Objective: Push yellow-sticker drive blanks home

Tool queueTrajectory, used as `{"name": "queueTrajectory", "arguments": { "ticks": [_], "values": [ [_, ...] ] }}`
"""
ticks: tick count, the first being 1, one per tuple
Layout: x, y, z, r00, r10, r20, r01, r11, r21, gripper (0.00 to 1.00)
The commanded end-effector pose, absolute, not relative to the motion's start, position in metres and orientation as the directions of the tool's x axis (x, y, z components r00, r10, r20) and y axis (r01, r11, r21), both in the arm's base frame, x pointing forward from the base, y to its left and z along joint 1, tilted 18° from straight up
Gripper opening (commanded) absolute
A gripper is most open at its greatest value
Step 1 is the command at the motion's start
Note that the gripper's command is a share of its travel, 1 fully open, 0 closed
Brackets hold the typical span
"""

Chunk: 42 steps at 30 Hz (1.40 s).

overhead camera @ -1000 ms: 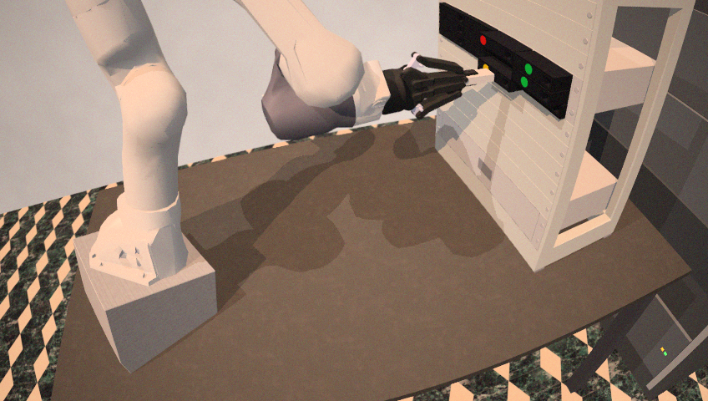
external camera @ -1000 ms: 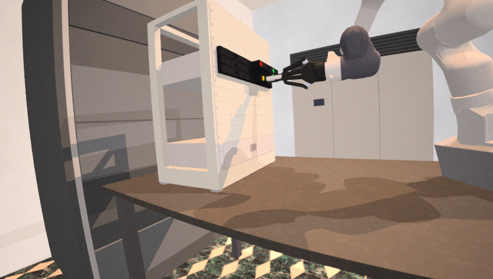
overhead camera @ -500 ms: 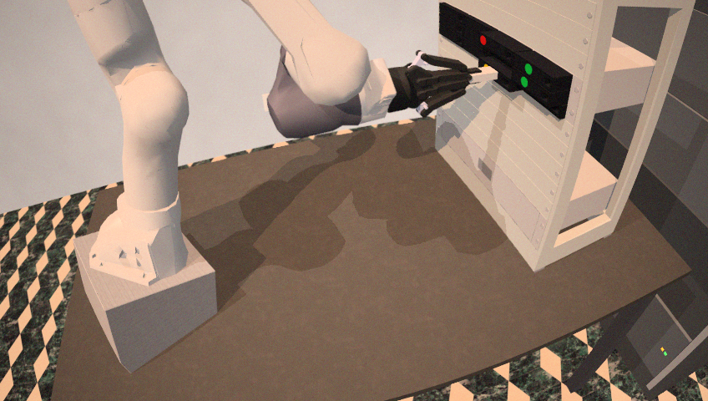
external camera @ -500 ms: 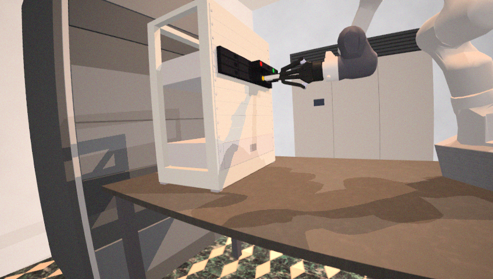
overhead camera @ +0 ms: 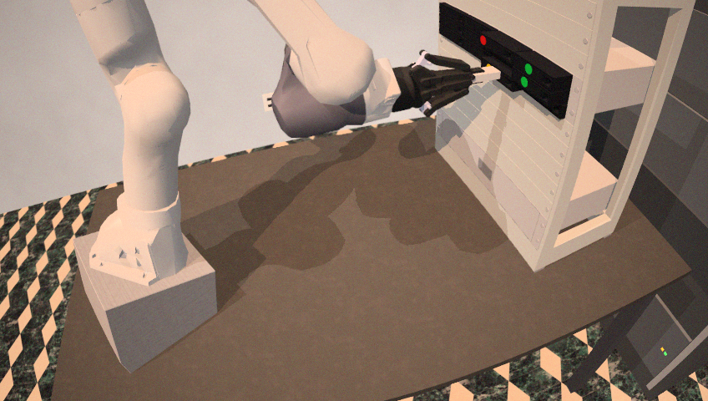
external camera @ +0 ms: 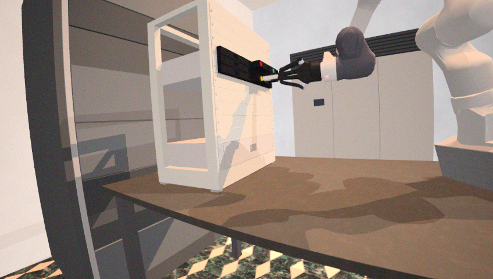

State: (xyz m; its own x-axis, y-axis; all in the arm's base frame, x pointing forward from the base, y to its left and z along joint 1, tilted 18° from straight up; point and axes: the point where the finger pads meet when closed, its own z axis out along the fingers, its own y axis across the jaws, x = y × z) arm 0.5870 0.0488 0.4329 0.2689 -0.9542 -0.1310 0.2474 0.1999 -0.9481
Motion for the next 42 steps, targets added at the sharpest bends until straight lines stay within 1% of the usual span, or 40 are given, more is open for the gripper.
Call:
{"name": "queueTrajectory", "arguments": {
  "ticks": [1,42],
  "values": [
    [0.593,0.048,0.431,0.237,-0.962,-0.135,0.246,0.194,-0.95,0.0],
    [0.606,0.05,0.431,0.237,-0.962,-0.135,0.246,0.194,-0.95,0.0]
  ]
}}
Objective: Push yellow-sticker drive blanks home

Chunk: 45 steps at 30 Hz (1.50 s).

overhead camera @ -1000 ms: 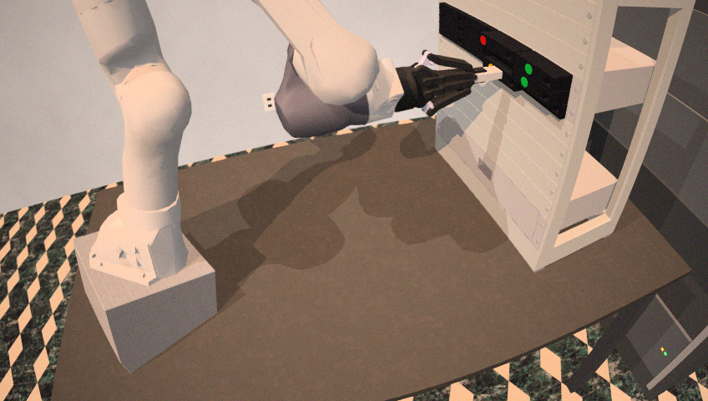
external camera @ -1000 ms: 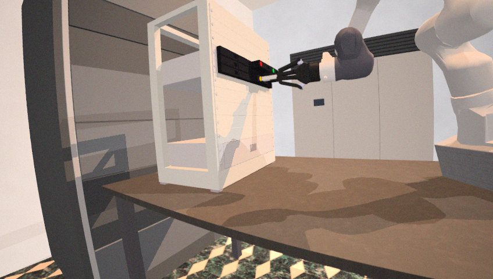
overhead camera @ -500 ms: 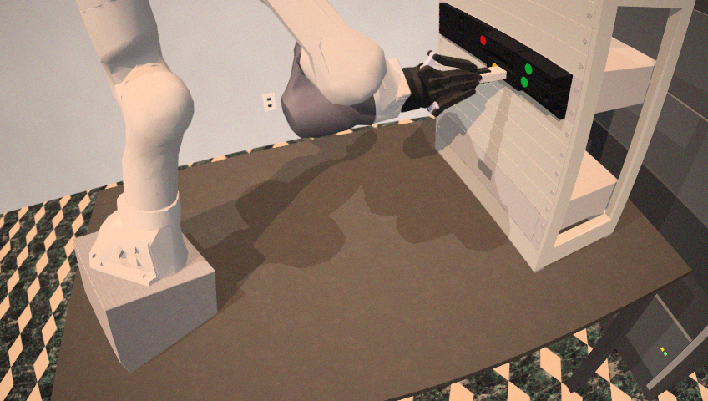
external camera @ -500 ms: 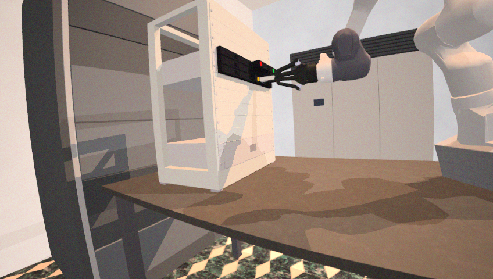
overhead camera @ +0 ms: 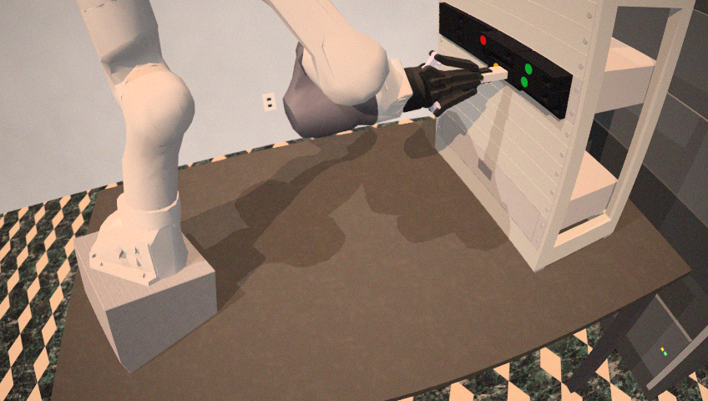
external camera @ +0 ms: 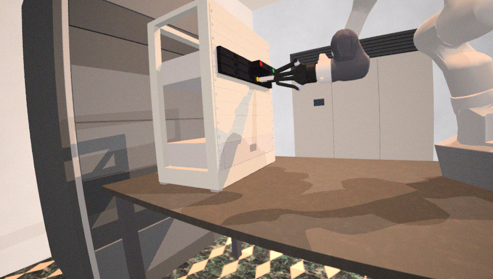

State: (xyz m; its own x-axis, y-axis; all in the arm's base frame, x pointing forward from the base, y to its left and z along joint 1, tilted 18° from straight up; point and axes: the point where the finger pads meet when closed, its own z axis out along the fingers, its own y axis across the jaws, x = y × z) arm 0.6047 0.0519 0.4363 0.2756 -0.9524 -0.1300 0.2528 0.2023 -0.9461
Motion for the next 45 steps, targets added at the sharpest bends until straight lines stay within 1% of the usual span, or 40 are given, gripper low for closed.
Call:
{"name": "queueTrajectory", "arguments": {
  "ticks": [1,45],
  "values": [
    [0.6063,0.0505,0.4308,0.237,-0.962,-0.135,0.246,0.194,-0.95,0.0],
    [0.6152,0.0523,0.4334,0.237,-0.962,-0.135,0.246,0.194,-0.95,0.0]
  ]
}}
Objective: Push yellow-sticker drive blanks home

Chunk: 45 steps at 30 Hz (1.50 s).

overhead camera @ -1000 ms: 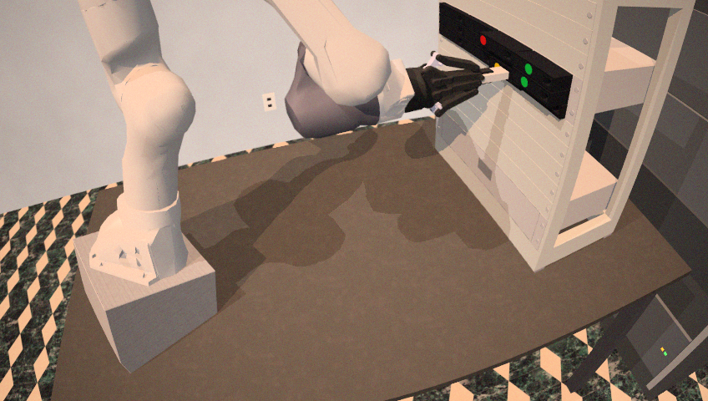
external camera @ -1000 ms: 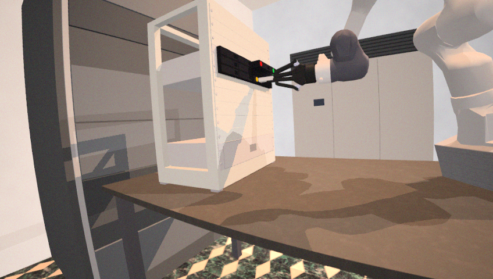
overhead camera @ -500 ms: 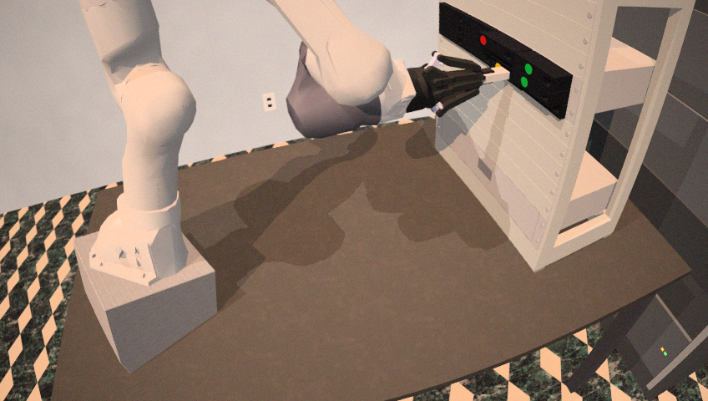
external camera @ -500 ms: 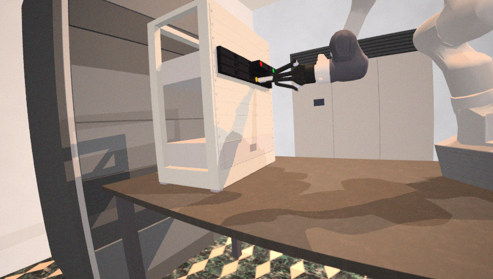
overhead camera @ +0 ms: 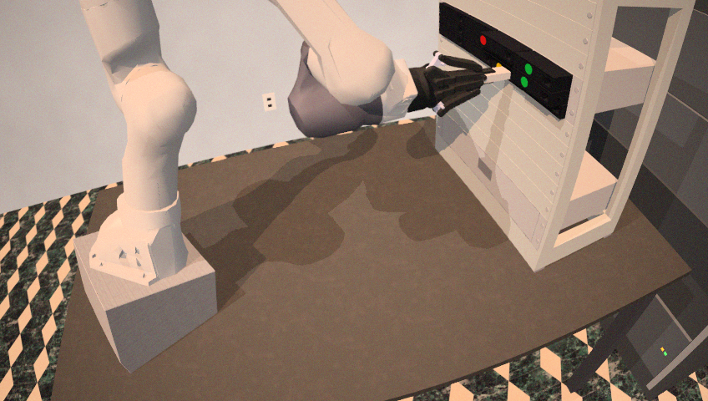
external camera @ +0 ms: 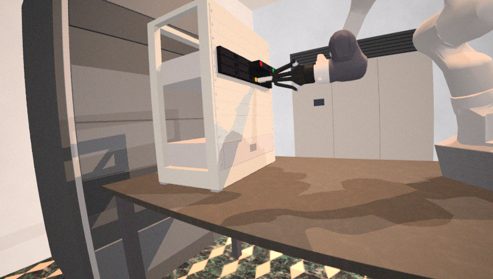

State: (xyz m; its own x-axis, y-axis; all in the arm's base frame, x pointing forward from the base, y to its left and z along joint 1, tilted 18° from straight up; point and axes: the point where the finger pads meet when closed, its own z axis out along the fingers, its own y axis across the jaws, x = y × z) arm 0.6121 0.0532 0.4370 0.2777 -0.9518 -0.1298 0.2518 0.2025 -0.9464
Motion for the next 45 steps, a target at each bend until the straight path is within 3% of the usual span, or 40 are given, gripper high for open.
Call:
{"name": "queueTrajectory", "arguments": {
  "ticks": [1,45],
  "values": [
    [0.6157,0.0524,0.4336,0.237,-0.962,-0.135,0.246,0.194,-0.95,0.0],
    [0.609,0.0511,0.4317,0.237,-0.962,-0.135,0.246,0.194,-0.95,0.0]
  ]
}}
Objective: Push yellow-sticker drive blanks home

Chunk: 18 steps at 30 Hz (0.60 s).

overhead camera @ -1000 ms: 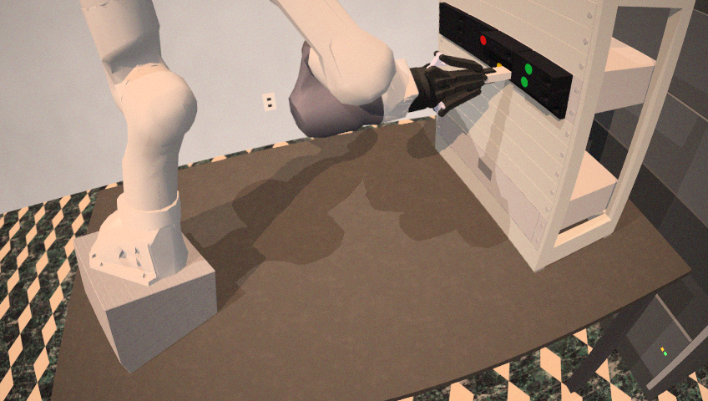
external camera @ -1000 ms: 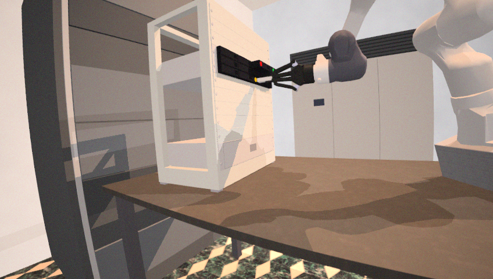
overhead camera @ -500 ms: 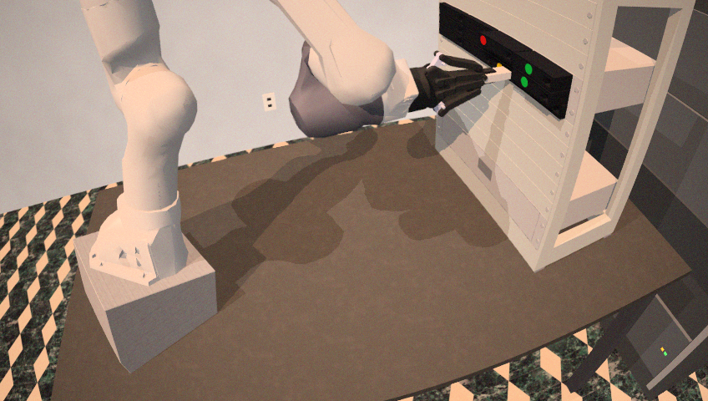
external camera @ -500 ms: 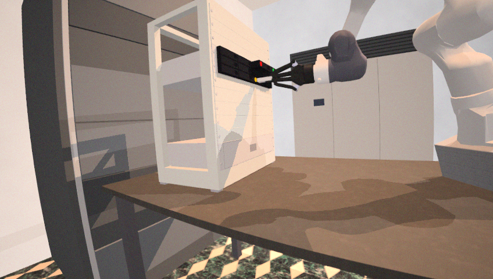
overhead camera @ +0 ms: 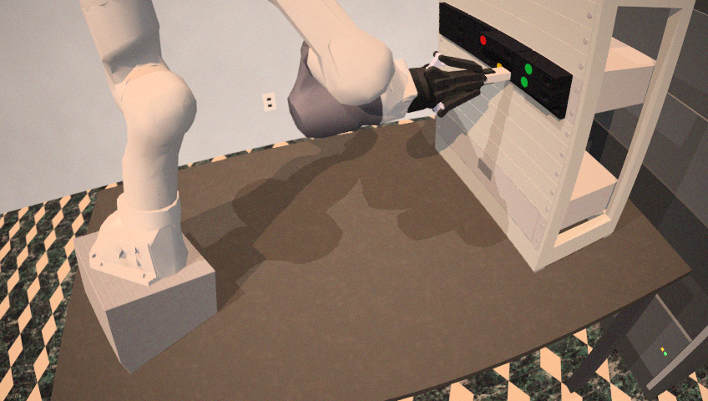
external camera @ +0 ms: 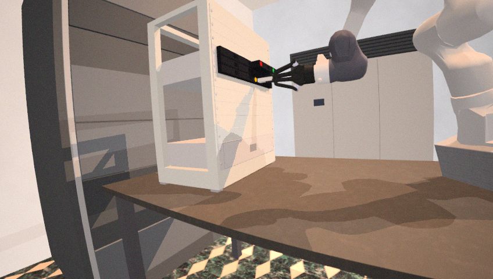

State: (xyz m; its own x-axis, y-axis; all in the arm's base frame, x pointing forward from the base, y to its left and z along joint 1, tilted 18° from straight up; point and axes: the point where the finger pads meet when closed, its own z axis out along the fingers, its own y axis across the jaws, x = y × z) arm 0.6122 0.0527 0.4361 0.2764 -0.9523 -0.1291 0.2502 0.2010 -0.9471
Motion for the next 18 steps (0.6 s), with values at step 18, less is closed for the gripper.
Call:
{"name": "queueTrajectory", "arguments": {
  "ticks": [18],
  "values": [
    [0.54,0.037,0.411,0.237,-0.962,-0.135,0.246,0.194,-0.95,0.0]
  ]
}}
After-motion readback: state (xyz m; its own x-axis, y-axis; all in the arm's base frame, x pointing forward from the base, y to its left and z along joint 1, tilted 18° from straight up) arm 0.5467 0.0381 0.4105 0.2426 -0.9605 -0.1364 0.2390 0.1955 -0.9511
